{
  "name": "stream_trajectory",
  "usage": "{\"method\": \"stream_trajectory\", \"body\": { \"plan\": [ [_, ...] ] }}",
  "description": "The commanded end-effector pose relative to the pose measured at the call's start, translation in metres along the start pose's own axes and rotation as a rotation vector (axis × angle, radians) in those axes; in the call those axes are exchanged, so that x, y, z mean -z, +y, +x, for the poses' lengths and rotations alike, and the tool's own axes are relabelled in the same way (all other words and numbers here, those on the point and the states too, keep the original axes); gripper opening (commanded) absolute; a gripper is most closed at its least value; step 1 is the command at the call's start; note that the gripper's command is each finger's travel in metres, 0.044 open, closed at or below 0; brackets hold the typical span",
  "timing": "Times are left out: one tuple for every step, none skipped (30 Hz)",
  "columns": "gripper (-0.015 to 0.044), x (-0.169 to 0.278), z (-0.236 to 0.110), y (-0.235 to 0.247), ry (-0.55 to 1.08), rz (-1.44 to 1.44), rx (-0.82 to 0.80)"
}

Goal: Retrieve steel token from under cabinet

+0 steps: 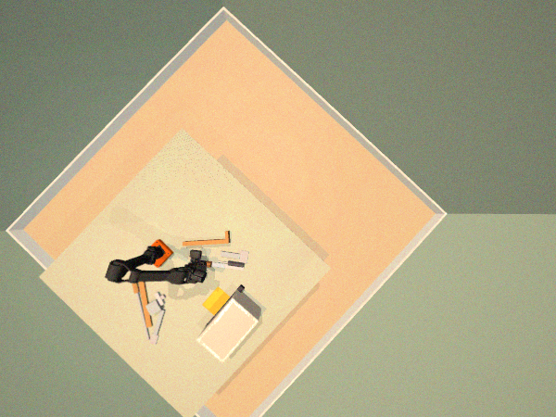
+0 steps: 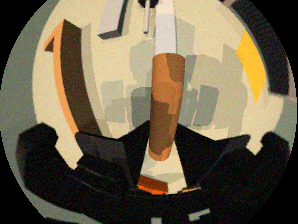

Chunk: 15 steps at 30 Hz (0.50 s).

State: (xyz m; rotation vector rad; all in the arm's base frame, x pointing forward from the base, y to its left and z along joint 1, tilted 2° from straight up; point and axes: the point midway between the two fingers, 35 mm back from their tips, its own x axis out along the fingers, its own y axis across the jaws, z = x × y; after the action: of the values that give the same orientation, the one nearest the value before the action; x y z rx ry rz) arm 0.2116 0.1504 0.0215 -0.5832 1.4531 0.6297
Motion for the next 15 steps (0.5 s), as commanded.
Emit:
{"method": "stream_trajectory", "body": {
  "plan": [
    [0.0000,-0.0008,-0.0002,0.0043,-0.002,-0.012,-0.005],
    [0.0000,-0.0009,-0.0002,0.0045,-0.002,-0.012,-0.005],
    [0.0000,-0.0009,-0.0002,0.0049,-0.002,-0.012,-0.005],
    [0.0000,-0.0010,-0.0002,0.0054,-0.002,-0.012,-0.005],
    [0.0000,-0.0011,-0.0002,0.0059,-0.002,-0.012,-0.005],
    [0.0000,-0.0012,-0.0002,0.0066,-0.002,-0.012,-0.005],
    [0.0000,-0.0013,-0.0002,0.0070,-0.002,-0.012,-0.005],
    [0.0000,-0.0013,-0.0002,0.0073,-0.002,-0.012,-0.005],
    [0.0000,-0.0013,-0.0002,0.0077,-0.002,-0.012,-0.005],
    [0.0000,-0.0014,-0.0002,0.0081,-0.002,-0.012,-0.005],
    [0.0000,-0.0015,-0.0002,0.0086,-0.002,-0.012,-0.005],
    [0.0000,-0.0016,-0.0002,0.0093,-0.002,-0.012,-0.005],
    [0.0000,-0.0017,-0.0002,0.0096,-0.002,-0.012,-0.005],
    [0.0000,-0.0017,-0.0002,0.0100,-0.002,-0.012,-0.005],
    [0.0000,-0.0018,-0.0002,0.0104,-0.002,-0.012,-0.005]
  ]
}}
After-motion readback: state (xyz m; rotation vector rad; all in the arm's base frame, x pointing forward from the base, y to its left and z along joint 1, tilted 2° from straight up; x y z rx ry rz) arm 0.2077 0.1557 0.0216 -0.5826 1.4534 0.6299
